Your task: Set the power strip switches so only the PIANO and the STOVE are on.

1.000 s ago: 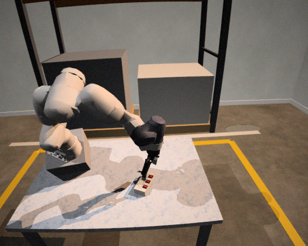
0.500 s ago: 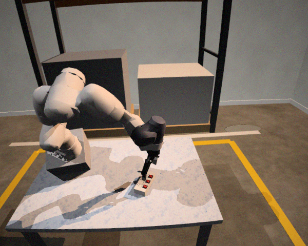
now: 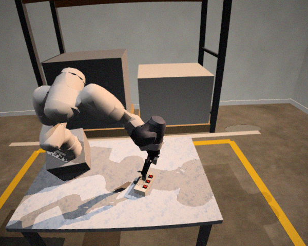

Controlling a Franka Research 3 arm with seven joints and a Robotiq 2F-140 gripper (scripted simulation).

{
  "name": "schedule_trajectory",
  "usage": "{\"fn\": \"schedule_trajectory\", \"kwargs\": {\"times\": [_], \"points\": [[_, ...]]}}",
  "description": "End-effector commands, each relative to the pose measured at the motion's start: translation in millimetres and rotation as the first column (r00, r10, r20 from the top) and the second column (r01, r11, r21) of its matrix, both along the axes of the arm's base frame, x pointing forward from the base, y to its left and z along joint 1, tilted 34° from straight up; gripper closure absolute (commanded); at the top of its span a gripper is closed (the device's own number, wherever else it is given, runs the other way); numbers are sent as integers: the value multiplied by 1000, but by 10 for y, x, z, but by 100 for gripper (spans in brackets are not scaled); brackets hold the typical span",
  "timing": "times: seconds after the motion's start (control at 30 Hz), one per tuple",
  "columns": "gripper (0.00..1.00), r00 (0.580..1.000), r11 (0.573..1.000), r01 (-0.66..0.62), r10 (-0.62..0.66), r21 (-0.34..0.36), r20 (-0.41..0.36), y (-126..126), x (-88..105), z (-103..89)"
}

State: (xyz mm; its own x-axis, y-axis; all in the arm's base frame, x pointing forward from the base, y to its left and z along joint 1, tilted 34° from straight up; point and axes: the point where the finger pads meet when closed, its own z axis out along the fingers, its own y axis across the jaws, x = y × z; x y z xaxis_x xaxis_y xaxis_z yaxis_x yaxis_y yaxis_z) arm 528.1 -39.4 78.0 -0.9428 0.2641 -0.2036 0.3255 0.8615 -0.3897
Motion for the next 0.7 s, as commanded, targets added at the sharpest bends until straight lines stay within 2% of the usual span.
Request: {"fn": "schedule_trajectory", "kwargs": {"times": [0.0,0.3,0.37,0.43,0.47,0.5,0.57,0.67], "points": [[0,1000,1000,6,-6,-2,2,-5,1,1],[0,1000,1000,-6,6,-2,-1,5,-7,3],[0,995,994,-102,101,-32,-19,77,-139,49],[0,956,952,-291,286,-90,-61,209,-402,125],[0,939,934,-342,335,-106,-75,267,-527,154],[0,925,918,-378,370,-116,-85,267,-527,154],[0,883,872,-468,455,-141,-112,326,-660,180],[0,881,869,-473,460,-143,-114,329,-668,182]]}}
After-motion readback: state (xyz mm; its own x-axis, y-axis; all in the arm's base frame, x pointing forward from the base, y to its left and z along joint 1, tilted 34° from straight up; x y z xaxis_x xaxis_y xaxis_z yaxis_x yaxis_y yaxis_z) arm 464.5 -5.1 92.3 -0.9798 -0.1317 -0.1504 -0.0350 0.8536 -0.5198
